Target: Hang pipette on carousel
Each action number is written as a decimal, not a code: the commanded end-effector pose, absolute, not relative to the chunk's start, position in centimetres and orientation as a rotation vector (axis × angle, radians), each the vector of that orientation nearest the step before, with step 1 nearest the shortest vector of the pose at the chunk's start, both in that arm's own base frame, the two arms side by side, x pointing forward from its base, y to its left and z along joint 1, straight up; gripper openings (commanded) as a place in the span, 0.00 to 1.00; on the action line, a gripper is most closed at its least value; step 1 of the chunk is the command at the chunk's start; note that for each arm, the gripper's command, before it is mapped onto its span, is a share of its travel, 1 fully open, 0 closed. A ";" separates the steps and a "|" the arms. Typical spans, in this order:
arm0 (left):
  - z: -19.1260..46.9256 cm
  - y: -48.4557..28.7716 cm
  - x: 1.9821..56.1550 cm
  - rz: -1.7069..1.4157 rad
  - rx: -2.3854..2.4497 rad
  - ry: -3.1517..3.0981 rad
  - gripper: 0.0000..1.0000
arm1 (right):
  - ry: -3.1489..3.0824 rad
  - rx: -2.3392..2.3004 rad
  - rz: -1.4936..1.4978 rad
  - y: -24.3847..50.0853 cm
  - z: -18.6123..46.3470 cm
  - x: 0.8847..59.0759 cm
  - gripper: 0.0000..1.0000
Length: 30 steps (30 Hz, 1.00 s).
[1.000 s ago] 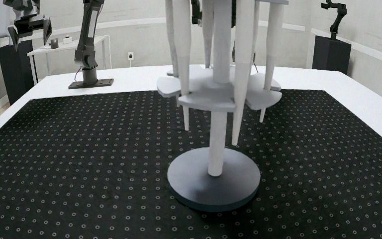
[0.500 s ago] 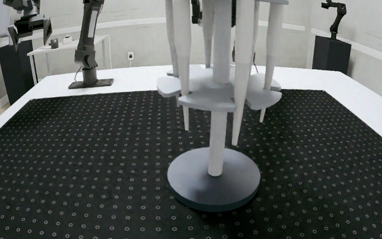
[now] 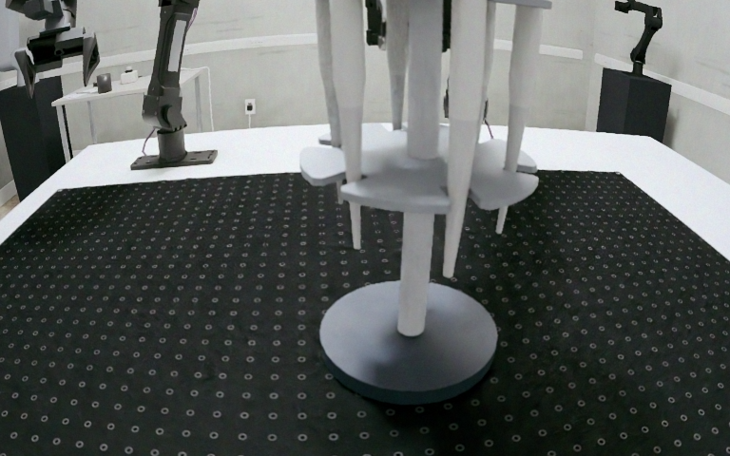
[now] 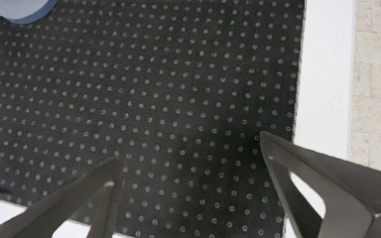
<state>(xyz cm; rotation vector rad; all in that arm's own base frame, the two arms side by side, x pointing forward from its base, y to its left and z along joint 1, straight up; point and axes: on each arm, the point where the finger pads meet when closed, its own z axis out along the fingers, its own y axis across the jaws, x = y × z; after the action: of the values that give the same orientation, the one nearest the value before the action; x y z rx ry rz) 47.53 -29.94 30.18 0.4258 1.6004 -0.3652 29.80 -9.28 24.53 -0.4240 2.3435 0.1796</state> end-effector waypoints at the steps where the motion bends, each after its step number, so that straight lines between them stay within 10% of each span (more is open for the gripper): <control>1: 34.9 -29.4 47.4 -0.379 0.396 1.506 0.12 | 2.317 -0.429 0.168 -9.6 25.3 30.2 1.00; 30: 35.3 -29.3 47.3 -0.377 0.404 1.524 0.12 | 2.317 -0.429 0.168 -9.6 25.3 30.2 1.00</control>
<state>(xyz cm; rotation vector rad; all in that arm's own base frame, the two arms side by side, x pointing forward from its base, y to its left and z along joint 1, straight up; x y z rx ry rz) 47.62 -29.93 30.22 0.4302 1.6155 -0.3610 29.80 -9.28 24.53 -0.4240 2.3435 0.1796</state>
